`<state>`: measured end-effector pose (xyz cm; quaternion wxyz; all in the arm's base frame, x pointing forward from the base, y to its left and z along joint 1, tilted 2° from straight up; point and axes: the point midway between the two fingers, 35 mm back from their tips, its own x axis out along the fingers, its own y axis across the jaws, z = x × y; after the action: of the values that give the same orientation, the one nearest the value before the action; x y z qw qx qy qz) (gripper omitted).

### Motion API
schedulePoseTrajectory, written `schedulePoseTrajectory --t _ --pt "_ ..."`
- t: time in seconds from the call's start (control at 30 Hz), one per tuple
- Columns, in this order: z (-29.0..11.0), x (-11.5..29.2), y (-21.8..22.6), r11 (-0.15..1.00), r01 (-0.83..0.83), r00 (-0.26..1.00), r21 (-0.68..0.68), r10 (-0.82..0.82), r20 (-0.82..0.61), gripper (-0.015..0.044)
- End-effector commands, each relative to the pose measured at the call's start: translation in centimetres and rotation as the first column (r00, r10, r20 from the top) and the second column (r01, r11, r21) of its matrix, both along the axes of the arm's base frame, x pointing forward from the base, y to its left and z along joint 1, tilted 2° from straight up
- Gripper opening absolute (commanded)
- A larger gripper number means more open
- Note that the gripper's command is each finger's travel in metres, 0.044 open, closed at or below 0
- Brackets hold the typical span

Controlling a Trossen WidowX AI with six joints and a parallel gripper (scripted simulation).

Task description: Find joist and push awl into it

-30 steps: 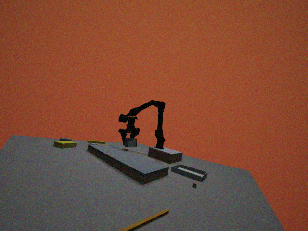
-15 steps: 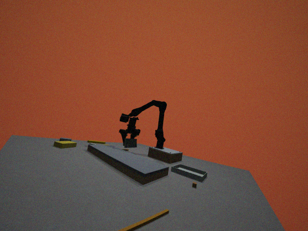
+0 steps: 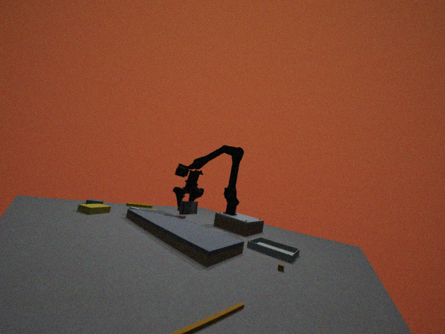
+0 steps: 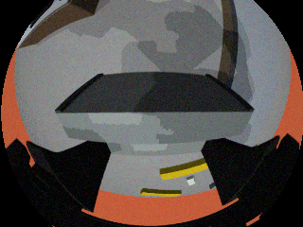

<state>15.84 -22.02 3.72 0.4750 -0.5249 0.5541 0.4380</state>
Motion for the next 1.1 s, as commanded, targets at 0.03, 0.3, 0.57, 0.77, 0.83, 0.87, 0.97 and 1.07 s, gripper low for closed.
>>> schedulePoseTrajectory --t 0.03,0.3,0.57,0.77,0.83,0.87,0.97,1.07 --pt "0.09 0.05 0.06 0.999 0.003 1.0 -0.042 -0.003 0.002 0.0" --pt "0.03 0.06 0.15 0.997 0.003 1.0 -0.079 -0.003 -0.003 0.0" --pt "-0.05 0.09 0.3 0.991 0.003 1.0 -0.133 -0.004 -0.008 0.0" --pt "-0.08 0.1 0.41 0.985 0.004 1.0 -0.174 -0.006 -0.01 0.0" --pt "-0.08 0.1 0.45 0.982 0.004 1.0 -0.187 -0.006 -0.01 0.0" --pt "-0.09 0.1 0.47 0.981 0.005 1.0 -0.194 -0.007 -0.01 0.0" --pt "-0.09 0.11 0.53 0.977 0.006 1.0 -0.214 -0.008 -0.01 0.0" --pt "-0.1 0.11 0.55 0.974 0.006 1.0 -0.225 -0.008 -0.01 0.0"
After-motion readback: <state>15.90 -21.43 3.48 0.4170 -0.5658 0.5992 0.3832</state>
